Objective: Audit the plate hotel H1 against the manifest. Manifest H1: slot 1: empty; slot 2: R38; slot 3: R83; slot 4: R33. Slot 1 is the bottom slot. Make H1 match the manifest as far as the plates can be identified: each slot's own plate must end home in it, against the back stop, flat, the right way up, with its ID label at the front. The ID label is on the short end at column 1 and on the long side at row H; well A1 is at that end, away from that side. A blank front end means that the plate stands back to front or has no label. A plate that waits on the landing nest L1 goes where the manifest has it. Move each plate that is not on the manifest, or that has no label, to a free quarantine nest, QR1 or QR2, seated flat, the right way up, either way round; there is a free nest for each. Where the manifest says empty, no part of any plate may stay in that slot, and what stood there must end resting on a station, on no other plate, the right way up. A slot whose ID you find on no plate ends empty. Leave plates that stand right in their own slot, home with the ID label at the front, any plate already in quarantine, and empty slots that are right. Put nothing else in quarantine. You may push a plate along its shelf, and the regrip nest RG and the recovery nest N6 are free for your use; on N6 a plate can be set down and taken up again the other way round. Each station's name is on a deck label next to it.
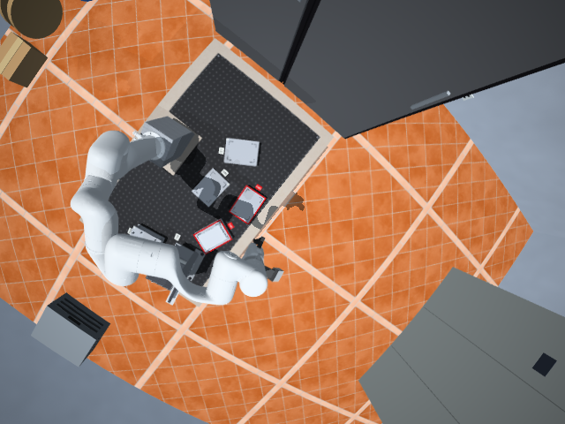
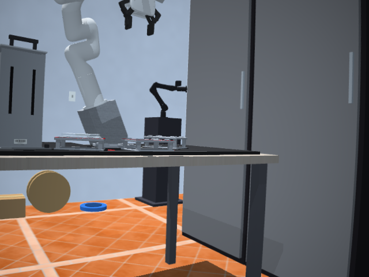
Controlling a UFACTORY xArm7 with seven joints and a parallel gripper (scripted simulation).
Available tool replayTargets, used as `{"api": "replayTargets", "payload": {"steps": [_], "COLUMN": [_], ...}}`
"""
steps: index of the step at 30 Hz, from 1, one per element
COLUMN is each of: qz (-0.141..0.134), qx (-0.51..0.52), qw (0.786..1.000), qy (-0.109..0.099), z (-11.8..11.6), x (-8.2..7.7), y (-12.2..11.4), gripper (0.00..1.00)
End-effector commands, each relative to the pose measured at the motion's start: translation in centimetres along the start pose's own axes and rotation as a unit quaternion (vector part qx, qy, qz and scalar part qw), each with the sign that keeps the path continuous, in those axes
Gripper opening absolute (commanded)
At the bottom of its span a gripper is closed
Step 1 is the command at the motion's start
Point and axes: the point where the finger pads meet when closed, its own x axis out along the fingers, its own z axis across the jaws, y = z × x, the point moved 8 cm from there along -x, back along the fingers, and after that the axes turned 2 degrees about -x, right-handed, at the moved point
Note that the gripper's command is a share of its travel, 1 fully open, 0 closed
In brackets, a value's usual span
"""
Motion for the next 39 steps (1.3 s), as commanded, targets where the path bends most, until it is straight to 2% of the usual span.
{"api": "replayTargets", "payload": {"steps": [1,30,39], "qz": [0.004,0.004,0.004], "qx": [-0.001,-0.001,-0.001], "qw": [1.0,1.0,1.0], "qy": [0.001,0.0,0.0], "z": [1.0,9.0,10.6], "x": [-0.3,-0.2,-0.2], "y": [-0.6,-4.8,-6.4], "gripper": [1.0,1.0,1.0]}}
